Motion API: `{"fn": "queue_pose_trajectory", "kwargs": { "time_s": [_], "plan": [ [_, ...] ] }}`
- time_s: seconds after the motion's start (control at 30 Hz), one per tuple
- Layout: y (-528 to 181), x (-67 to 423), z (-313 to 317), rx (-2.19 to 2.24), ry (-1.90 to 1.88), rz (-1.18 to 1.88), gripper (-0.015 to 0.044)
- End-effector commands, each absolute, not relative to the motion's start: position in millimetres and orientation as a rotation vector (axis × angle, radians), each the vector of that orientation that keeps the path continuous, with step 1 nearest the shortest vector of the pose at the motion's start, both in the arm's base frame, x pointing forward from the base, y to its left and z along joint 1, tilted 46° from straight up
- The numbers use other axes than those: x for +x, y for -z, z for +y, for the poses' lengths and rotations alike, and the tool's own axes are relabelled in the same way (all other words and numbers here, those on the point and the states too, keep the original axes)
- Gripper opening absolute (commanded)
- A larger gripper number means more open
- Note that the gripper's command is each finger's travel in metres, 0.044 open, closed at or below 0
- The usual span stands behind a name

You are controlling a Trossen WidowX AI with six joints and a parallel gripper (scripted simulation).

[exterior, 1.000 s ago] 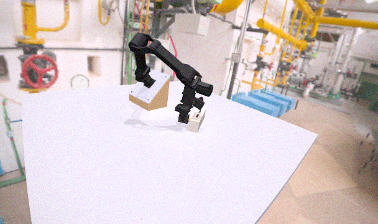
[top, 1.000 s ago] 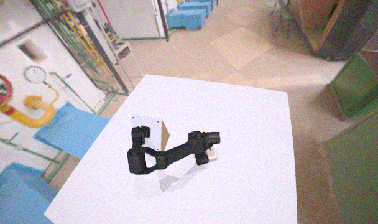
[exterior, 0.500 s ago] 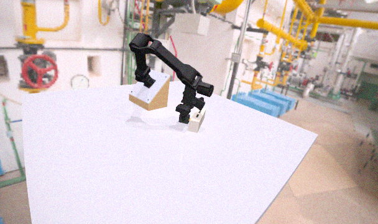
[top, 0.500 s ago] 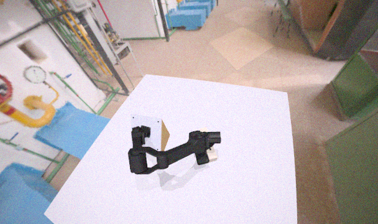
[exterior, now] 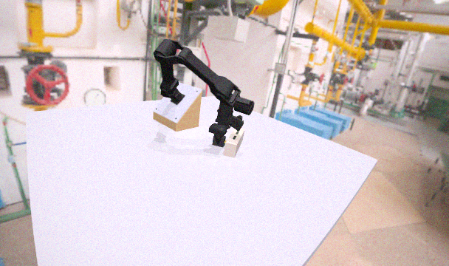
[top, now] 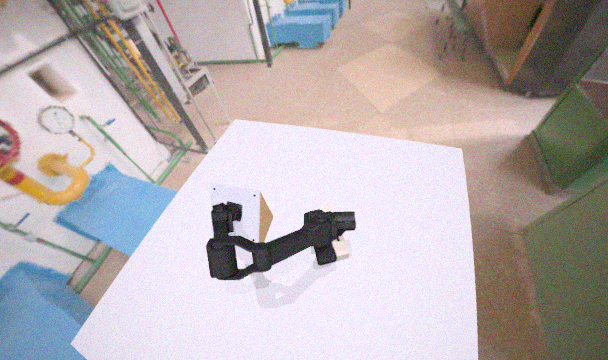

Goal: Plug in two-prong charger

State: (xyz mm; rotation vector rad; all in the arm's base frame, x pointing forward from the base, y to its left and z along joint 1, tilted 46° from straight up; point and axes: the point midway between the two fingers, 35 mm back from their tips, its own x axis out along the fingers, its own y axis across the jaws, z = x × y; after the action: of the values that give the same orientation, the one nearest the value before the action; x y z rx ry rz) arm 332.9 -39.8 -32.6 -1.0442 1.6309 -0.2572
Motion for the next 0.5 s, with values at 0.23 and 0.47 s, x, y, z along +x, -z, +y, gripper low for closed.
{"fn": "queue_pose_trajectory", "kwargs": {
  "time_s": [0.23, 0.47],
  "plan": [
    [32.6, 333.2, -39.8, -1.045, 0.261, 1.631, 0.0],
    [33.2, 335.0, -38.9, -1.044, 0.261, 1.631, 0.0]
  ]
}}
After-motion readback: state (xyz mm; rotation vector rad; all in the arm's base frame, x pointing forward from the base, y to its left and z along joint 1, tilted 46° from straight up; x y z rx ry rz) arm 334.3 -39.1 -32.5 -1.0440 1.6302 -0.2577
